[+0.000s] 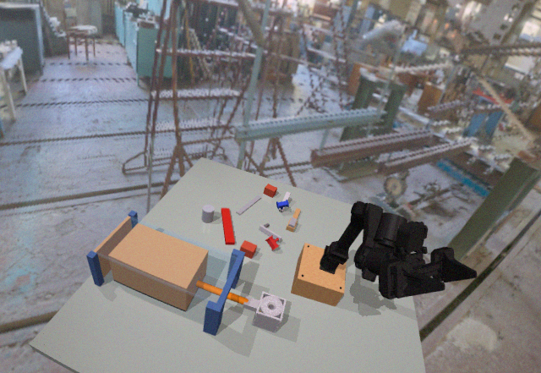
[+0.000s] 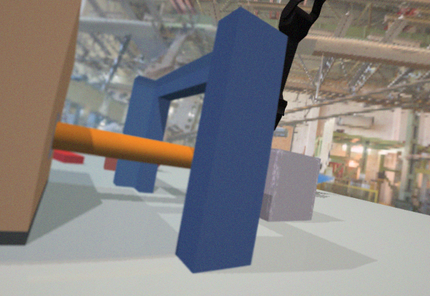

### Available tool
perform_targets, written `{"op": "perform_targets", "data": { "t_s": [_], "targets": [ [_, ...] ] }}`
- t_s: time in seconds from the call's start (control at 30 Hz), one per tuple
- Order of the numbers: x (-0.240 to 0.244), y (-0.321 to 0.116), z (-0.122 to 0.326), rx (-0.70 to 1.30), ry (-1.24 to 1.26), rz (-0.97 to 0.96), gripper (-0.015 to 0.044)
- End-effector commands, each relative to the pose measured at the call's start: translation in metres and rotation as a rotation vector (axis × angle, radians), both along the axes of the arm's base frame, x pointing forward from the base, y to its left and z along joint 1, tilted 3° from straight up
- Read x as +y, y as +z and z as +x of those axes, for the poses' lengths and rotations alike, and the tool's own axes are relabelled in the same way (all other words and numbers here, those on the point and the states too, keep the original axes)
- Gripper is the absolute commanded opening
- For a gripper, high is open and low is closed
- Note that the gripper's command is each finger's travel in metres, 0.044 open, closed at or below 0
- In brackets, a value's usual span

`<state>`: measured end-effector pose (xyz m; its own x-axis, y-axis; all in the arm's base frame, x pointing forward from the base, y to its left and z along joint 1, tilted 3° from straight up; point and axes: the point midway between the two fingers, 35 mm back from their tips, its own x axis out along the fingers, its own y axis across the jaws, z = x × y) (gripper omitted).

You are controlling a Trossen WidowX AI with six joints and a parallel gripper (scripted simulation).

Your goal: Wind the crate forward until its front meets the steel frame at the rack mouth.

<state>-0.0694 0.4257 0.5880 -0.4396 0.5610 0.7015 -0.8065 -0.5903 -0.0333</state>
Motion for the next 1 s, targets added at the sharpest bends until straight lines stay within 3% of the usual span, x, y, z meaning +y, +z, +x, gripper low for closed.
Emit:
{"op": "perform_targets", "data": {
  "t_s": [0.0, 0.17, 0.5, 0.97],
  "targets": [
    [0.025, -0.025, 0.05, -0.006, -0.136, -0.103, 0.044],
    [0.049, -0.06, 0.115, 0.006, -0.298, -0.235, 0.044],
    [0.052, -0.111, 0.226, 0.058, -0.547, -0.424, 0.044],
    [-0.02, -0.218, 0.409, 0.238, -0.946, -0.771, 0.044]
  ]
}}
